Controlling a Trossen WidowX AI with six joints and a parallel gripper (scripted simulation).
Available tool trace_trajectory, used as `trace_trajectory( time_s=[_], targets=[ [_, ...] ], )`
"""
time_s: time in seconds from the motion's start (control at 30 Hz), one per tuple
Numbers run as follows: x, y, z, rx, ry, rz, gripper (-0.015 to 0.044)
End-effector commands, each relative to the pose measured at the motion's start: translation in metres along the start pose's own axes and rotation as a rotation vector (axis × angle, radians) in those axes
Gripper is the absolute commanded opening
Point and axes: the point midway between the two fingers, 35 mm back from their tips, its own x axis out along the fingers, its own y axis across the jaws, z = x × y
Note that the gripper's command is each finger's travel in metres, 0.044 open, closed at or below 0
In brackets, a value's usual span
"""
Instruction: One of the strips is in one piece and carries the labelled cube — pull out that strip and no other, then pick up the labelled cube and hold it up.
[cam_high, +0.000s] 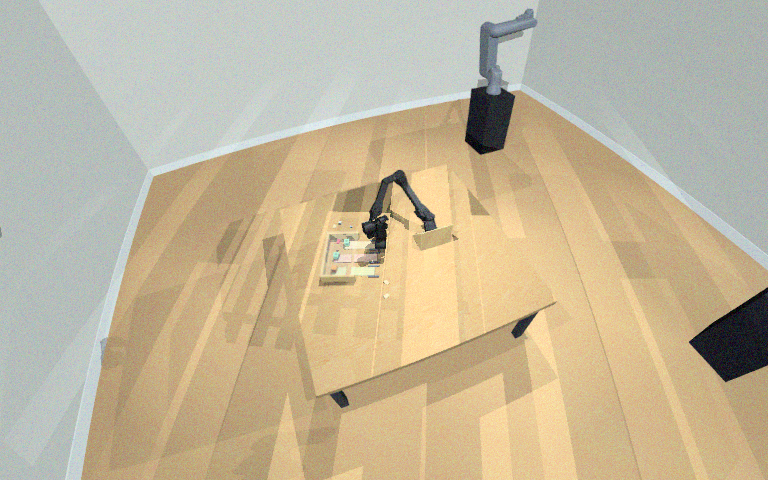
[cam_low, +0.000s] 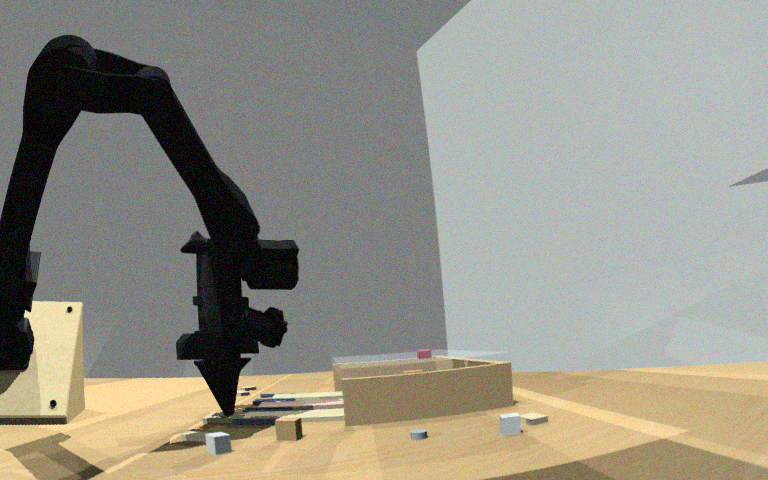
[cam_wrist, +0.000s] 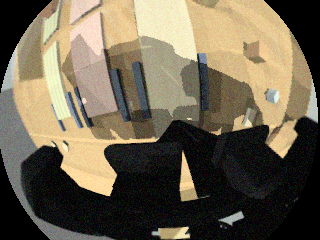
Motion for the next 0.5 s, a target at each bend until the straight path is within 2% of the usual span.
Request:
trace_trajectory(
  time_s=[0.0, 0.47],
  targets=[
    [0.004, -0.001, -0.010, -0.001, 0.015, -0.006, 0.0000],
    [0.004, -0.002, -0.032, -0.002, 0.016, -0.005, 0.0000]
  ],
)
